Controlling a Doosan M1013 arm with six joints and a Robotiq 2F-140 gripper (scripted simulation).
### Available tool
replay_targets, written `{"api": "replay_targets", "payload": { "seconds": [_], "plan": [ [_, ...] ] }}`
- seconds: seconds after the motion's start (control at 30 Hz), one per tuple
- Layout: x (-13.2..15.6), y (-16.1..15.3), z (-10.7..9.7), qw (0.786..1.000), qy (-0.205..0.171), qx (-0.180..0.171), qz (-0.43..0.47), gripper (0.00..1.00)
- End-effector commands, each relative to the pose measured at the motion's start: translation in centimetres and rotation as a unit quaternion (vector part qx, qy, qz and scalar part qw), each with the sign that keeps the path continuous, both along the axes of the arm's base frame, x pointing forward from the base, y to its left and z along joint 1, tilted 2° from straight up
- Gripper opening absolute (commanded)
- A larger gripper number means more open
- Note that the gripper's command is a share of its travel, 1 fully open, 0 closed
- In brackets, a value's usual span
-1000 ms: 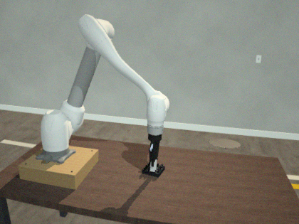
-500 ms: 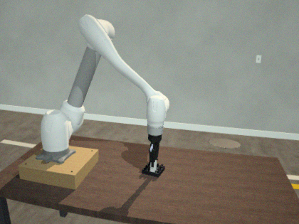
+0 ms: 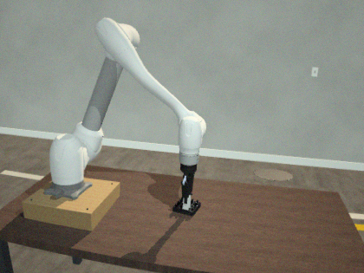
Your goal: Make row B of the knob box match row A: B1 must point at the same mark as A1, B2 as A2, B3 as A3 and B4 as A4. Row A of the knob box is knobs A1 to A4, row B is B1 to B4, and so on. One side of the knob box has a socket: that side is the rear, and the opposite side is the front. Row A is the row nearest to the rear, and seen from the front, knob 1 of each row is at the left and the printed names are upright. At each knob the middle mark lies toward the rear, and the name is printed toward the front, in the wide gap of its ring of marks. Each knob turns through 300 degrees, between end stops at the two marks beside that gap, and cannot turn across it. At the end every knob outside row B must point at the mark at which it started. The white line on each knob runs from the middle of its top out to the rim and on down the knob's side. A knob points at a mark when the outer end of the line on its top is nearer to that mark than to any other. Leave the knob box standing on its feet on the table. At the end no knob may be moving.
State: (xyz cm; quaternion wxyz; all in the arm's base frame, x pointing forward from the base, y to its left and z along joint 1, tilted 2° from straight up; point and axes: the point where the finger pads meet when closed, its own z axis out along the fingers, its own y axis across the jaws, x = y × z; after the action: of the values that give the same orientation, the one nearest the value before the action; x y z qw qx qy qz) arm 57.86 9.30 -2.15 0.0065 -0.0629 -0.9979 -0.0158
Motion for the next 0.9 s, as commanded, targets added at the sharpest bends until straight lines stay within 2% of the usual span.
{"api": "replay_targets", "payload": {
  "seconds": [0.0,0.43,0.47,0.87],
  "plan": [
    [0.0,0.0,0.01,1.0,0.0,0.0,0.0,0.12],
    [0.0,0.0,0.01,1.0,0.0,0.0,0.0,0.12],
    [0.0,0.0,0.01,1.0,0.0,0.0,0.0,0.05],
    [0.0,0.0,0.01,1.0,0.0,0.0,0.0,0.05]
  ]
}}
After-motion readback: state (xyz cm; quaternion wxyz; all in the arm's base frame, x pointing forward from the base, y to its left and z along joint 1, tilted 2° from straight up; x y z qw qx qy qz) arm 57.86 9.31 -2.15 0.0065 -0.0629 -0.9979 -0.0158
